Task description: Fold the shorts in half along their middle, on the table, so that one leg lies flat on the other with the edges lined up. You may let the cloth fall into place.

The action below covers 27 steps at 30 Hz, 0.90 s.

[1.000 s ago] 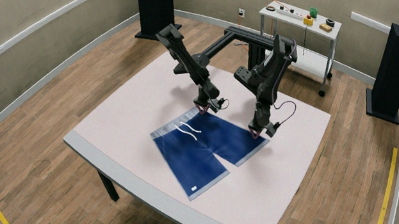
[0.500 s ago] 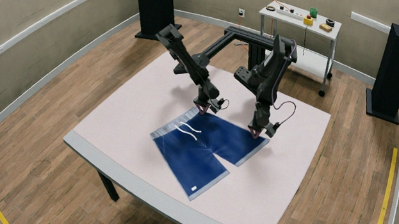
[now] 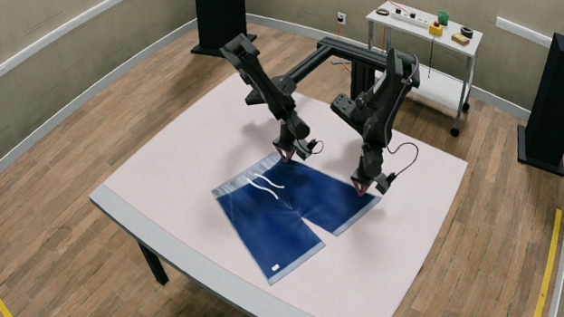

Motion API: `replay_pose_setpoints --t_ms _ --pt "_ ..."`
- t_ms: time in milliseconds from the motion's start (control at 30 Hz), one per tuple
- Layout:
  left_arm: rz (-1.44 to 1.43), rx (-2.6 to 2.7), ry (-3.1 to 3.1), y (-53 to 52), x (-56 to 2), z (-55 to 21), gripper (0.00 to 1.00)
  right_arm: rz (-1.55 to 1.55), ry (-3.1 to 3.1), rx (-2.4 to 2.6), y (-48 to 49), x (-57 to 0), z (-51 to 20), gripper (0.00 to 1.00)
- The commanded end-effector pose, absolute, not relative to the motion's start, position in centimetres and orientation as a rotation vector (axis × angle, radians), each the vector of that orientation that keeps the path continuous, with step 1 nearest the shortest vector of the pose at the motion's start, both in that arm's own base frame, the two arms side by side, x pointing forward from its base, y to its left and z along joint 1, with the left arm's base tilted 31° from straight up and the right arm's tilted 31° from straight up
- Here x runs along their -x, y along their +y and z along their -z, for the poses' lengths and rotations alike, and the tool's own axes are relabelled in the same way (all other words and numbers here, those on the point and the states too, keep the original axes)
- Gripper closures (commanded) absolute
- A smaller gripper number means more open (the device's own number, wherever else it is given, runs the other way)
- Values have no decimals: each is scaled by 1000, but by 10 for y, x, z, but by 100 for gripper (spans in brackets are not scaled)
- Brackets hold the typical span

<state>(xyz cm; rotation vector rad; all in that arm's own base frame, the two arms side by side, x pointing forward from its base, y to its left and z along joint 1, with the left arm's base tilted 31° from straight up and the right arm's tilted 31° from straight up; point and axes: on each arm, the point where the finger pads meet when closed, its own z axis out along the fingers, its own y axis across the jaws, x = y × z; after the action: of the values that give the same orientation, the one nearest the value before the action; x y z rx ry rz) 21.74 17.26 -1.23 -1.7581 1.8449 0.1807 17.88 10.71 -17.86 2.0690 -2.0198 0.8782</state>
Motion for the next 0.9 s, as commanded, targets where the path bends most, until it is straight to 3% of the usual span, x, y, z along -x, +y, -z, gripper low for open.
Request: replay_pose_setpoints --t_ms 0,100,133,867 --pt "-83 1754 1827 173 -238 19 75 -990 -2012 -2051 90 -191 183 75" --pt "-102 1752 1876 167 -227 28 75 -990 -2010 -2051 90 -191 183 75" --pt "-102 1752 1876 167 -226 28 85 -989 -2012 -2048 89 -191 183 85" --pt "-85 1737 1872 168 -237 25 85 -966 -1997 -2041 86 -185 186 85"
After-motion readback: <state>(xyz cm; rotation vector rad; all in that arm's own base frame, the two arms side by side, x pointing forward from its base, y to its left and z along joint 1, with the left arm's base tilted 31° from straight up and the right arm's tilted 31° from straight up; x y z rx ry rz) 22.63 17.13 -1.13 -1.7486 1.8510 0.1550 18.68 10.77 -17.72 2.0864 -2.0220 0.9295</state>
